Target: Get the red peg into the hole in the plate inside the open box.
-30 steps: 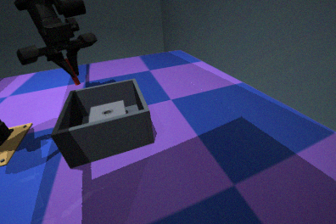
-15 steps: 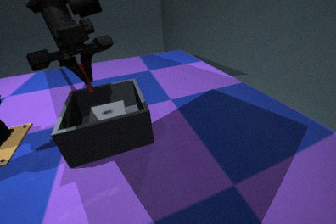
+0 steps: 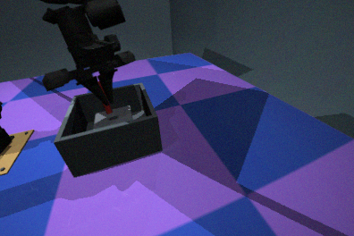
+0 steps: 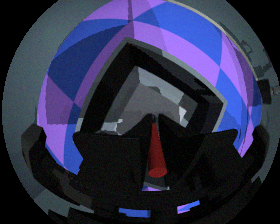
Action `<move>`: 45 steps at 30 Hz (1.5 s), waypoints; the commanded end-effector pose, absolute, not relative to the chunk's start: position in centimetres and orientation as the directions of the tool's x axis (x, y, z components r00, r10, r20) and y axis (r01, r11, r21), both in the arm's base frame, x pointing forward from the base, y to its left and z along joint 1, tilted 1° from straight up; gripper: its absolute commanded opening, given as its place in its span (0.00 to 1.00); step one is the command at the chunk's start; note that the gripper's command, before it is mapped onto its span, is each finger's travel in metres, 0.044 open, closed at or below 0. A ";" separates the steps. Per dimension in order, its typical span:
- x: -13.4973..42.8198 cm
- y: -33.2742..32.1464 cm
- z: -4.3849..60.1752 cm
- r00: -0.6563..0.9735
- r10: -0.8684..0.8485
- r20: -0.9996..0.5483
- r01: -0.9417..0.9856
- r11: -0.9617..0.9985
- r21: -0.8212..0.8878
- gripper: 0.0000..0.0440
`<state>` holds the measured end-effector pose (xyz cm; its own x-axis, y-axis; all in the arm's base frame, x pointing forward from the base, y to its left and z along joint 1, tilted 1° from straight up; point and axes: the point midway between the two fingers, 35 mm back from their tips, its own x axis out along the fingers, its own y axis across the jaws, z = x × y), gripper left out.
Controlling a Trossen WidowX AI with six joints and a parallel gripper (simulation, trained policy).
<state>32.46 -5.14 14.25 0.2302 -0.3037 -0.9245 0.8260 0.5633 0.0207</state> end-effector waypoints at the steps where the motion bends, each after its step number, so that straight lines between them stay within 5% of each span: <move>1: 33.1 -5.6 13.4 0.225 -0.284 -0.932 0.809 0.587 0.016 0.00; 6: 33.5 -6.0 11.9 0.204 -0.255 -0.945 0.783 0.622 0.001 0.04; 12: 33.8 -6.3 10.5 0.163 -0.215 -0.963 0.775 0.632 -0.010 0.35; 45: 38.8 -4.8 16.9 0.020 -0.076 -0.997 0.746 0.665 -0.036 0.45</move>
<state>38.64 -5.18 16.71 0.0424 -0.0905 -0.9950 0.7404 0.6715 -0.0295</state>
